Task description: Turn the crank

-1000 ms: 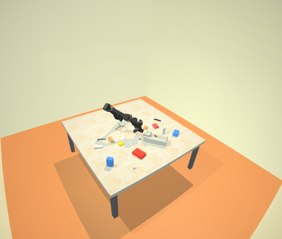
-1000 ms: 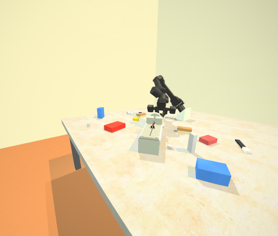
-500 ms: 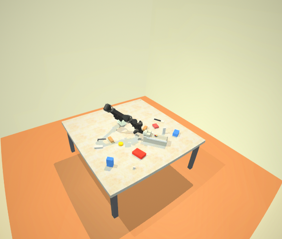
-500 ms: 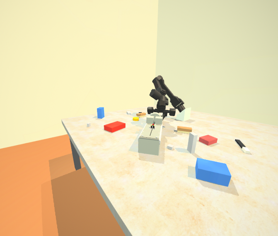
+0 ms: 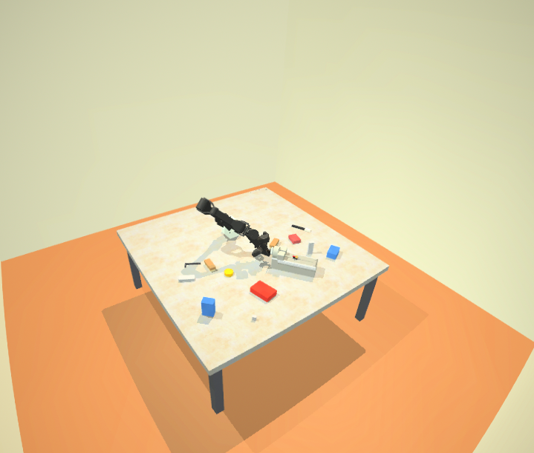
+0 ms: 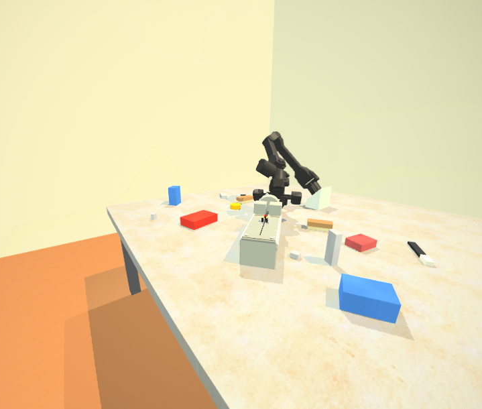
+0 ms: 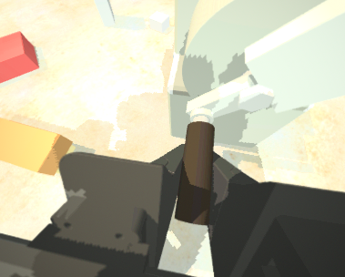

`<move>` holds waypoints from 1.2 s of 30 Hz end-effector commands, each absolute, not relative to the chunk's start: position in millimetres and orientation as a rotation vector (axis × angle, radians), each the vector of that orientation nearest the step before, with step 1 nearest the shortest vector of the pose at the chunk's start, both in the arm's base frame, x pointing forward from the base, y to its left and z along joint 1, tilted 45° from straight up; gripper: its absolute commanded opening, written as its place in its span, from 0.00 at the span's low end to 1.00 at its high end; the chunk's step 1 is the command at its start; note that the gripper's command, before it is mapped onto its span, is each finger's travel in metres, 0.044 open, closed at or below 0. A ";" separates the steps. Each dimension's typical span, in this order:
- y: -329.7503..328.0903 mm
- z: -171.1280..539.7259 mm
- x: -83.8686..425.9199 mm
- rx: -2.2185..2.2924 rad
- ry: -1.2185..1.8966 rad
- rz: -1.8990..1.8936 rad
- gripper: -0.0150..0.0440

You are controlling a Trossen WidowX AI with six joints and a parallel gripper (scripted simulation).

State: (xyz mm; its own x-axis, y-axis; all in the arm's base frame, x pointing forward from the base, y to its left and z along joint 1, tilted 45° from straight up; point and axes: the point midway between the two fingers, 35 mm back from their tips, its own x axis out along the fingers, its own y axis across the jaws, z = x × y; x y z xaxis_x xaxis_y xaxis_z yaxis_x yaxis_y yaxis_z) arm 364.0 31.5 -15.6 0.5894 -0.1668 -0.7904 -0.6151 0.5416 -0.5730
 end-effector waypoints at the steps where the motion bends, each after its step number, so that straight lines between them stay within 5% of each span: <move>1: 22.9 -16.5 368.7 -0.988 0.937 0.306 0.25; 36: 11.1 -8.3 380.0 -0.989 0.937 0.305 0.25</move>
